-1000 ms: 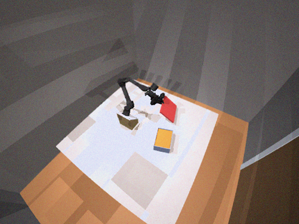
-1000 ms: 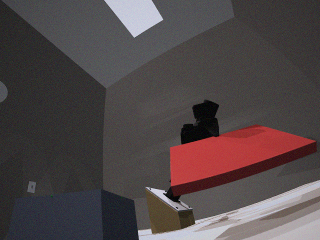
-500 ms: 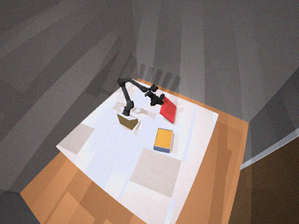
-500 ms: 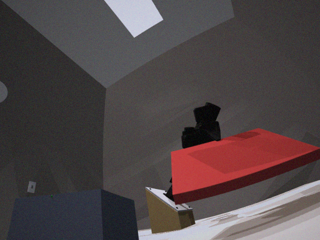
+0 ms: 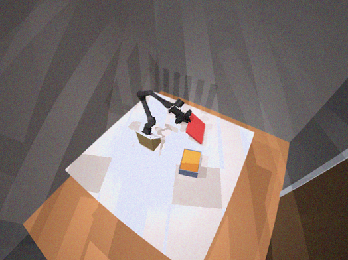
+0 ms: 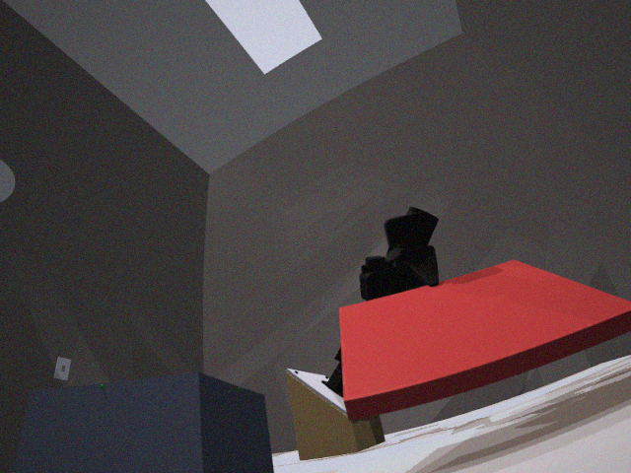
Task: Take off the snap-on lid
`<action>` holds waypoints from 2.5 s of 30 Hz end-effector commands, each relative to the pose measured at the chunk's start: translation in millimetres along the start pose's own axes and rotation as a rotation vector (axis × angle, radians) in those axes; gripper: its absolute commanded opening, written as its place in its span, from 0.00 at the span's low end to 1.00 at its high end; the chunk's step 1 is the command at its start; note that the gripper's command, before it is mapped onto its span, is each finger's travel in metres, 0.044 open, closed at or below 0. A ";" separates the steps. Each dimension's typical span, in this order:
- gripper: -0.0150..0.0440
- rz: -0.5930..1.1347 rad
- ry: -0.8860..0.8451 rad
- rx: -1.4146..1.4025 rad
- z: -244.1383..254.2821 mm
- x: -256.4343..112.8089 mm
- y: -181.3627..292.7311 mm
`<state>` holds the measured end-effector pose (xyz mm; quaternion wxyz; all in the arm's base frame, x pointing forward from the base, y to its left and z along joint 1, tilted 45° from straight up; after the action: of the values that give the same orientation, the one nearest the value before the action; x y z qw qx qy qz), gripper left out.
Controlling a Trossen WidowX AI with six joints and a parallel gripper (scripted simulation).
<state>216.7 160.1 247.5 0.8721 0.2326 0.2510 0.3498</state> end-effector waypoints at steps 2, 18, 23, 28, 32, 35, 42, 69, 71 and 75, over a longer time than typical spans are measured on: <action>0.25 -0.008 -0.009 0.004 -2.2 2.9 -1.0; 0.25 -0.007 -0.009 0.005 -11.8 11.1 0.2; 0.25 -0.007 -0.009 0.005 -14.8 13.7 0.6; 0.25 -0.007 -0.009 0.005 -17.9 16.3 0.9; 0.25 -0.007 -0.009 0.005 -20.3 18.4 1.2; 0.25 -0.007 -0.009 0.005 -22.1 19.9 1.5; 0.25 -0.007 -0.009 0.005 -26.3 23.5 2.0; 0.25 -0.006 -0.010 0.007 -42.6 37.5 4.0; 0.25 -0.006 -0.010 0.007 -43.8 38.6 4.1; 0.25 -0.006 -0.010 0.007 -46.2 40.6 4.4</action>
<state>214.4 198.4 211.6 0.8764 0.2408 0.2382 0.3425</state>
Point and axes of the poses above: the point midway between the two fingers, 35 mm back from their tips, its own x axis out along the fingers, its own z axis across the jaws, y = z × x, the point moved 3 cm from there along -x, back along the fingers, and after that the axes turned 7 degrees about -x, right-handed, at the moved point
